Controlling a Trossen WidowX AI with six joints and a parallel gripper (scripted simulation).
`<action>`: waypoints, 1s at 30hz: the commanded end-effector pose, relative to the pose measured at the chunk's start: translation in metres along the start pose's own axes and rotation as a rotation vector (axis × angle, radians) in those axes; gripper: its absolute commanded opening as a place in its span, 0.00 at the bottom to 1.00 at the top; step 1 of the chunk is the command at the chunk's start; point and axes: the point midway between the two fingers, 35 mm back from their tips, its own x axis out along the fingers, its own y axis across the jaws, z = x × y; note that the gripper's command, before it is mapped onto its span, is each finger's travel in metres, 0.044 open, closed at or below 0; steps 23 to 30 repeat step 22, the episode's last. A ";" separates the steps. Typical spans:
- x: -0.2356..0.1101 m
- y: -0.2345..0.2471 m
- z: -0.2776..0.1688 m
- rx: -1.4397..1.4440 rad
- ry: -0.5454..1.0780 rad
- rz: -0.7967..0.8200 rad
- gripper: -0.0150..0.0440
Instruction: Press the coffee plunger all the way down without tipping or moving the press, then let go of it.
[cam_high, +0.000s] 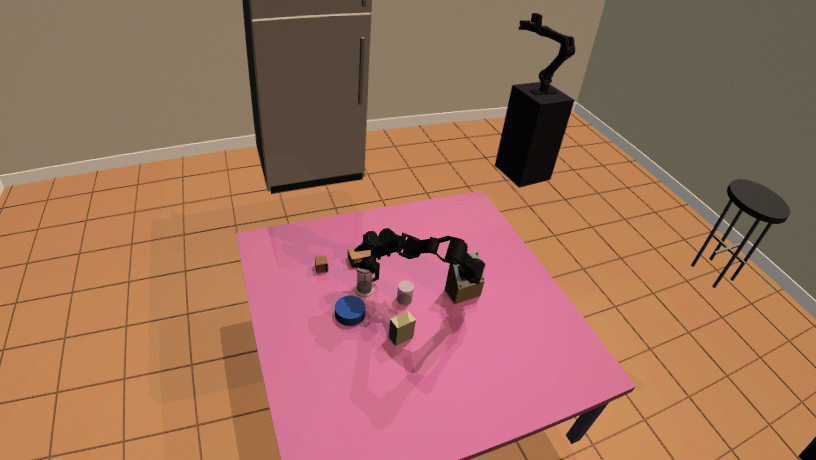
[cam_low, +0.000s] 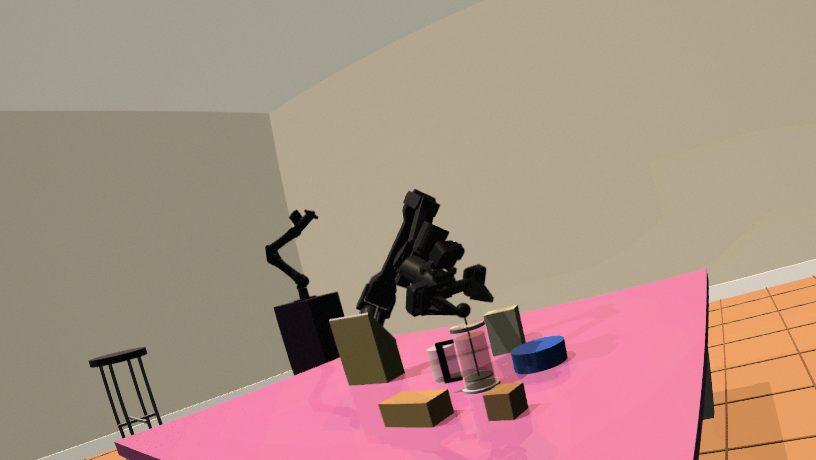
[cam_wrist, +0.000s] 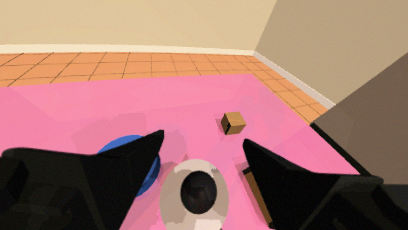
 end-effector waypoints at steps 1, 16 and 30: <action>-0.002 0.000 0.001 0.000 0.001 -0.001 1.00; -0.071 0.001 0.046 0.004 0.015 -0.002 1.00; -0.071 0.001 0.046 0.004 0.015 -0.002 1.00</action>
